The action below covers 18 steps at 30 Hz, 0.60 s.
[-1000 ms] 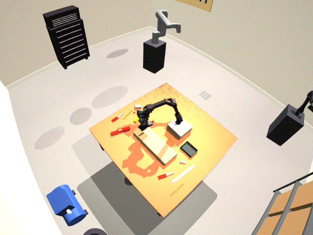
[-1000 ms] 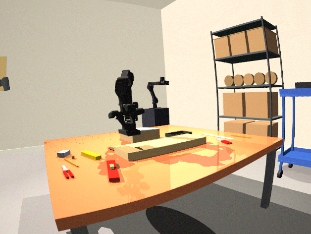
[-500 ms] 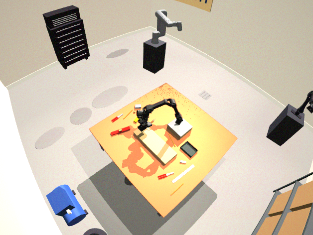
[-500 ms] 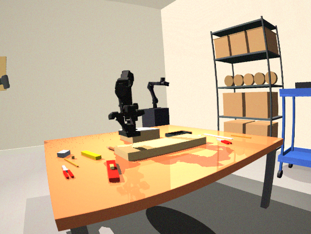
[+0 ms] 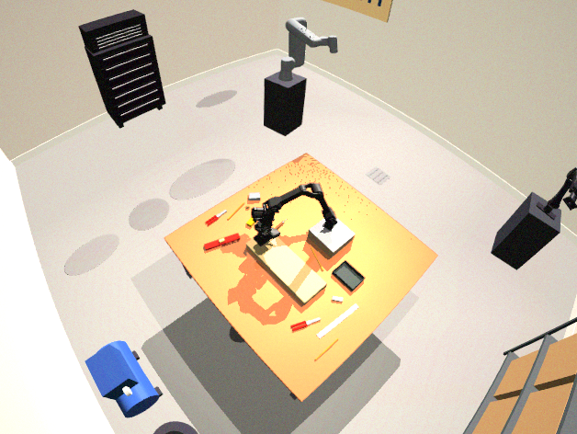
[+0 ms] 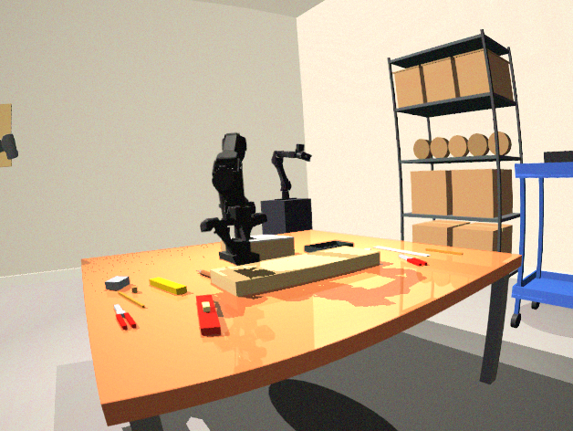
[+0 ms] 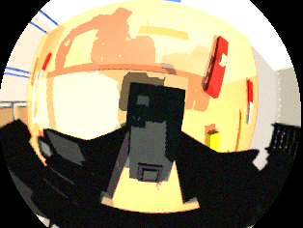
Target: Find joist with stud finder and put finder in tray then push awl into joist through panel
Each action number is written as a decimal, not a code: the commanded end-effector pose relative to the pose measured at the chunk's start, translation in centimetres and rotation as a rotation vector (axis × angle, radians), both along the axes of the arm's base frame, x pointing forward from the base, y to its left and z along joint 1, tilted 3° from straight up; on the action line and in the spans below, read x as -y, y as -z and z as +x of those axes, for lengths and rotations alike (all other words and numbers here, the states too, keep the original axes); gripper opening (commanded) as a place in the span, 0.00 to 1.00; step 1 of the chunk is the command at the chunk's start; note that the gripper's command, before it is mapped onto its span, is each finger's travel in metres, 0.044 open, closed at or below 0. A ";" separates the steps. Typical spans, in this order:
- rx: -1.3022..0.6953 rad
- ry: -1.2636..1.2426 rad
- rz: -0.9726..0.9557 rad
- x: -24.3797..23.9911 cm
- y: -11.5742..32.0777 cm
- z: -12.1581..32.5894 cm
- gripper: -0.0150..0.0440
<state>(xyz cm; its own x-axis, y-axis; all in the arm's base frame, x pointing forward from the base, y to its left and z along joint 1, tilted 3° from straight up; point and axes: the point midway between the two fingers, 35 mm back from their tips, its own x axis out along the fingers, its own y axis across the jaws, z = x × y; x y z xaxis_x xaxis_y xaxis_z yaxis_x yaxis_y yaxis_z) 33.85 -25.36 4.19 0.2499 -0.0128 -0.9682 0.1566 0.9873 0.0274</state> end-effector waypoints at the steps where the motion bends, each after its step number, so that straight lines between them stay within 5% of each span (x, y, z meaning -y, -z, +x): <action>1: 0.002 0.007 -0.006 0.1 0.8 0.0 0.25; 18: 0.002 0.007 -0.006 0.0 3.2 -0.1 0.25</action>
<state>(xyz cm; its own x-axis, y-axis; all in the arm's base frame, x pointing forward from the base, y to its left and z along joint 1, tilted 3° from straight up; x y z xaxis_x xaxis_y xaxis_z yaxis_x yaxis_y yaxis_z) 33.78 -25.29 1.43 0.2509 -0.0136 -0.9679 0.1567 0.9873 0.0267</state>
